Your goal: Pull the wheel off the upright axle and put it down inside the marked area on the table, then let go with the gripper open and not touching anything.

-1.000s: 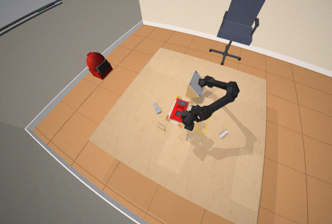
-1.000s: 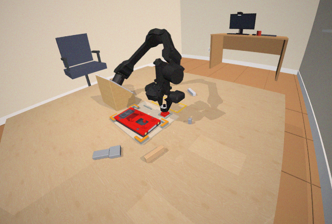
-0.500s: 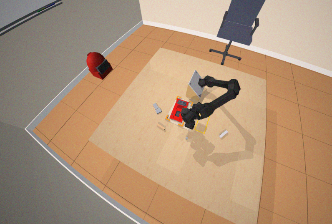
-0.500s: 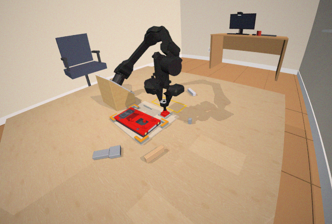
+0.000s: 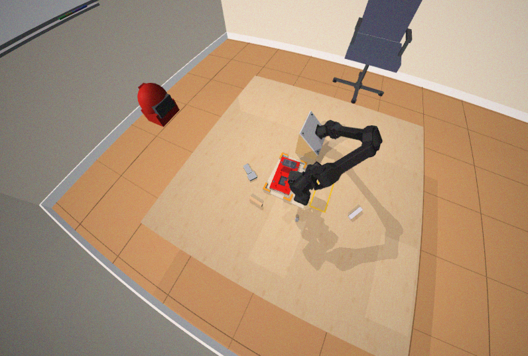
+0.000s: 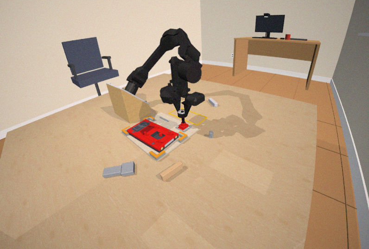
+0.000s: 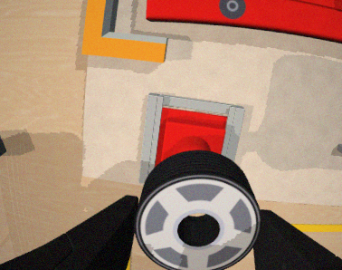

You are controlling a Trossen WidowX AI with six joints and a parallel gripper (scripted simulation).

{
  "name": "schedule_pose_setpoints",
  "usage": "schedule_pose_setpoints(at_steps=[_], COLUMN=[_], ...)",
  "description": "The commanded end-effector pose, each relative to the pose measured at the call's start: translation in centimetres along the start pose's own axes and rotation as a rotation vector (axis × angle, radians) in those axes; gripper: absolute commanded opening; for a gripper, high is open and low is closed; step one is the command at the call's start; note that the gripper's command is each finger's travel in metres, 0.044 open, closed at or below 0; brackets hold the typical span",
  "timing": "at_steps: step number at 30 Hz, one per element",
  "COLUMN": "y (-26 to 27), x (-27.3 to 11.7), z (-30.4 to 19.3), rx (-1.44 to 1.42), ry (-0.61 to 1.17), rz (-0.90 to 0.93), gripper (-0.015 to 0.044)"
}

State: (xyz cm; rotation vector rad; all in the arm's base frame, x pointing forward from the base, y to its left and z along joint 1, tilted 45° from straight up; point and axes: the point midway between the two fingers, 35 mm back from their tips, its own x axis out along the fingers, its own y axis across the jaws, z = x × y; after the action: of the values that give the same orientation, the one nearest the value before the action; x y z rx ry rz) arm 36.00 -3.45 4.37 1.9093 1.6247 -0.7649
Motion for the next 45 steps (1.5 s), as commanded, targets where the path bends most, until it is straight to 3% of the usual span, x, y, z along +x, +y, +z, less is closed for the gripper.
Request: schedule_pose_setpoints(at_steps=[1, 8, 35, 45], y=[0.1, -0.2, -5.7, -5.9], x=[-0.7, -3.6, -3.5, -2.2], z=[0.1, -0.1, -9.1, -9.3], rx=[-0.003, -0.003, -0.001, -0.001], ry=[-0.005, -0.005, -0.002, -0.001], rz=[0.003, 0.003, 0.001, 0.001], gripper=[0.0, 0.0, 0.0, 0.0])
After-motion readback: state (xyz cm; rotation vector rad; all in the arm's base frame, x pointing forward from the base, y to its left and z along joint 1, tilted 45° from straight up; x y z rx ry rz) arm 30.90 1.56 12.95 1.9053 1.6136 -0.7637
